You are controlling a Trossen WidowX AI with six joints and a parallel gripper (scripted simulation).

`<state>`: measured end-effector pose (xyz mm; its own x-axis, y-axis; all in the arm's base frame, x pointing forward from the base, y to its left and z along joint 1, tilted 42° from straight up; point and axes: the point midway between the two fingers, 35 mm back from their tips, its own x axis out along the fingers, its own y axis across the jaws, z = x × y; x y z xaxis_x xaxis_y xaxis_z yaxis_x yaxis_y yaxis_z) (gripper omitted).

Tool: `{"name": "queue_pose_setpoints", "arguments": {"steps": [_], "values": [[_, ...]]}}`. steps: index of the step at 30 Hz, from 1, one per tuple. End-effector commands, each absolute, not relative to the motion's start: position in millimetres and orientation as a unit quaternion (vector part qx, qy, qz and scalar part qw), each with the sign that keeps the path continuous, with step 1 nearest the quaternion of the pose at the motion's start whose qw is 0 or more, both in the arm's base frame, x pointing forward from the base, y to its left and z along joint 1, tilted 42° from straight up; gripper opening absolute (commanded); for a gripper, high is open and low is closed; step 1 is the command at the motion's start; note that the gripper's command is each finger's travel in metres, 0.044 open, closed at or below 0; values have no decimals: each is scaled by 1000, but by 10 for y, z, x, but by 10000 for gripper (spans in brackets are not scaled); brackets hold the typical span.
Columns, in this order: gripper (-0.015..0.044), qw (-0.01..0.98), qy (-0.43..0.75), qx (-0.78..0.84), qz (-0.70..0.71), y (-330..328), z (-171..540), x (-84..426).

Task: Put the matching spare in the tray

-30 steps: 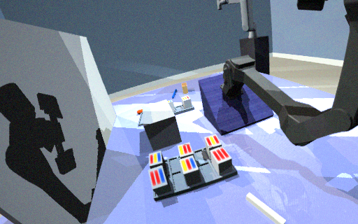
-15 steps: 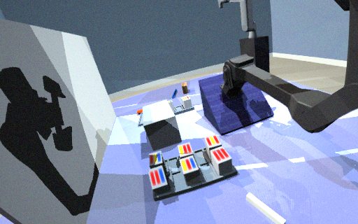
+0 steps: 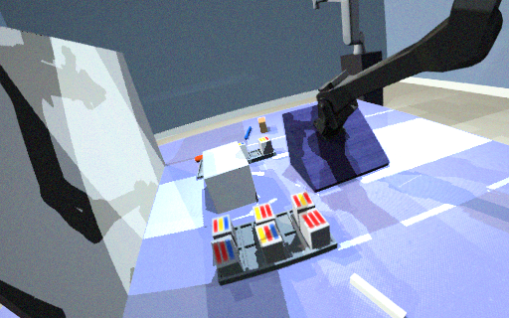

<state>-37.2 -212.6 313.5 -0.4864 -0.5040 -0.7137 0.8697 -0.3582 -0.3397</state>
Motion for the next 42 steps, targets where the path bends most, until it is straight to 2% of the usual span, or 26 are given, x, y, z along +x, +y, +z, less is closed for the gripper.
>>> {"name": "queue_pose_setpoints", "arguments": {"steps": [1, 7, 13, 18, 24, 42], "values": [[440, 504, 444, 270, -690, -2374, 2894, 67], [440, 604, 569, 284, -480, -2587, 2406, 989], [440, 663, 644, 287, -251, -2464, 1899, 1913], [440, 685, 665, 291, -54, -2164, 1487, 2622], [440, 688, 635, 307, 169, -1663, 1011, 3358], [440, 688, 629, 310, 191, -1600, 957, 3430]]}}
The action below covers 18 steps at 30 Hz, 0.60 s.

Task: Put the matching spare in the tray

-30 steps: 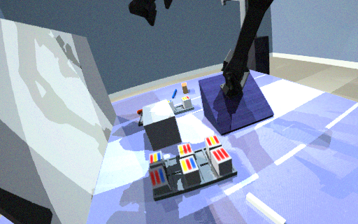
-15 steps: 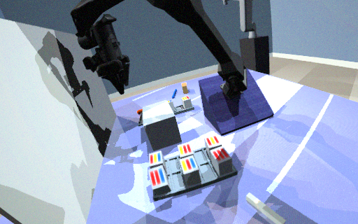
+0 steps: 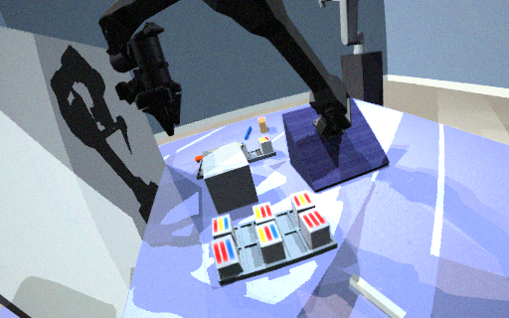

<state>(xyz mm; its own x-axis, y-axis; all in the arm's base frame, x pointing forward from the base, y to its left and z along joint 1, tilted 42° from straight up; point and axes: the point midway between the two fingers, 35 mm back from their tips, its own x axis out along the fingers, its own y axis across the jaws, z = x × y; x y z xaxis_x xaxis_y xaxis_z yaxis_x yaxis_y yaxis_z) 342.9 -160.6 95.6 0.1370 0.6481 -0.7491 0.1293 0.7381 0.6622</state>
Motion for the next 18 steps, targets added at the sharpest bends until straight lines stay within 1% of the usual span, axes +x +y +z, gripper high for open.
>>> {"name": "queue_pose_setpoints", "arguments": {"steps": [1, 4, 6, 12, 18], "values": [[440, 688, 629, 310, 191, -1600, 957, 3430], [440, 690, 627, 305, 195, -1581, 970, 3429], [440, 705, 617, 266, 227, -1429, 1066, 3408], [440, 749, 544, 79, 371, -718, 1425, 3176], [440, 744, 432, -110, 497, -68, 1608, 2758]]}}
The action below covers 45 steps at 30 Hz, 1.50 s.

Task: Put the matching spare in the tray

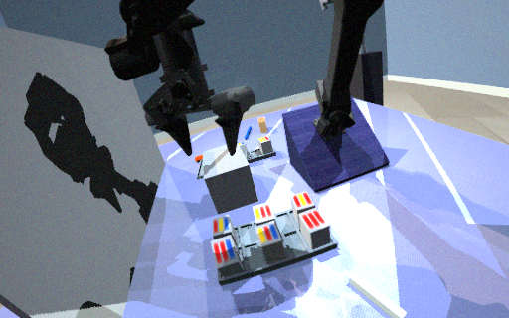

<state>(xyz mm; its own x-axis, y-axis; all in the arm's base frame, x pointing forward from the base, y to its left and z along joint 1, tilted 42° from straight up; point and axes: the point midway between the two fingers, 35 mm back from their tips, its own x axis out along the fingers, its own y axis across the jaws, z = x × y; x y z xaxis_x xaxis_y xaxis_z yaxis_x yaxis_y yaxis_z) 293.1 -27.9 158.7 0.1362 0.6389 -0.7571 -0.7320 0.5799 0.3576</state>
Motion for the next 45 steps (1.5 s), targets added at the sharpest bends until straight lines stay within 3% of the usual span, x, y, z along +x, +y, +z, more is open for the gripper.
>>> {"name": "queue_pose_setpoints", "arguments": {"steps": [1, 5, 10, 16, 45], "values": [[440, 739, 410, -141, 515, 30, 1620, 2674], [440, 713, 333, -239, 569, 323, 1624, 2381], [440, 711, 329, -243, 572, 337, 1622, 2366], [300, 712, 328, -244, 571, 575, 1426, 2499], [300, 711, 328, -245, 571, 841, 1127, 2596]]}}
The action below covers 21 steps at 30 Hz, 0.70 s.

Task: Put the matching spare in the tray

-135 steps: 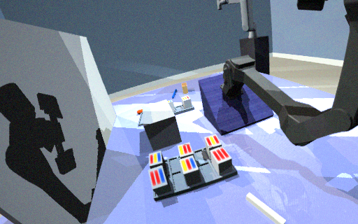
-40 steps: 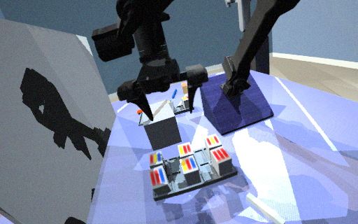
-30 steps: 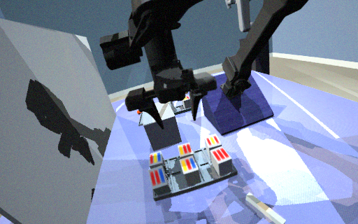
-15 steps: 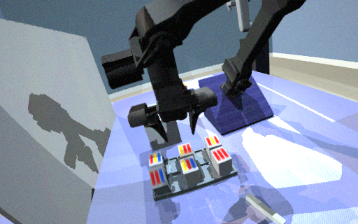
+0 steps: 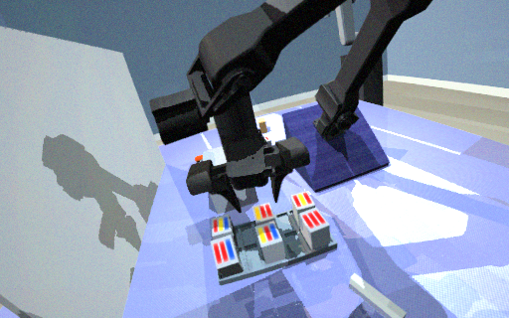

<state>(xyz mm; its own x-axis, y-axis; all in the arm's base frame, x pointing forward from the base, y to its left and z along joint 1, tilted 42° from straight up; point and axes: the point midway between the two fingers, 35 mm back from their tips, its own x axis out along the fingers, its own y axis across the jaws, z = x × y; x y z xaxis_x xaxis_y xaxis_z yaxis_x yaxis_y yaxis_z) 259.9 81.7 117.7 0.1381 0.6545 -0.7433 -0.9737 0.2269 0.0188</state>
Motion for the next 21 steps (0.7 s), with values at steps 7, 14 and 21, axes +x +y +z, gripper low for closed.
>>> {"name": "queue_pose_setpoints", "arguments": {"steps": [7, 14, 21], "values": [[300, 711, 328, -244, 571, 914, 1042, 2608], [300, 712, 328, -244, 571, 990, 959, 2615], [300, 712, 327, -243, 572, 1066, 878, 2617]]}}
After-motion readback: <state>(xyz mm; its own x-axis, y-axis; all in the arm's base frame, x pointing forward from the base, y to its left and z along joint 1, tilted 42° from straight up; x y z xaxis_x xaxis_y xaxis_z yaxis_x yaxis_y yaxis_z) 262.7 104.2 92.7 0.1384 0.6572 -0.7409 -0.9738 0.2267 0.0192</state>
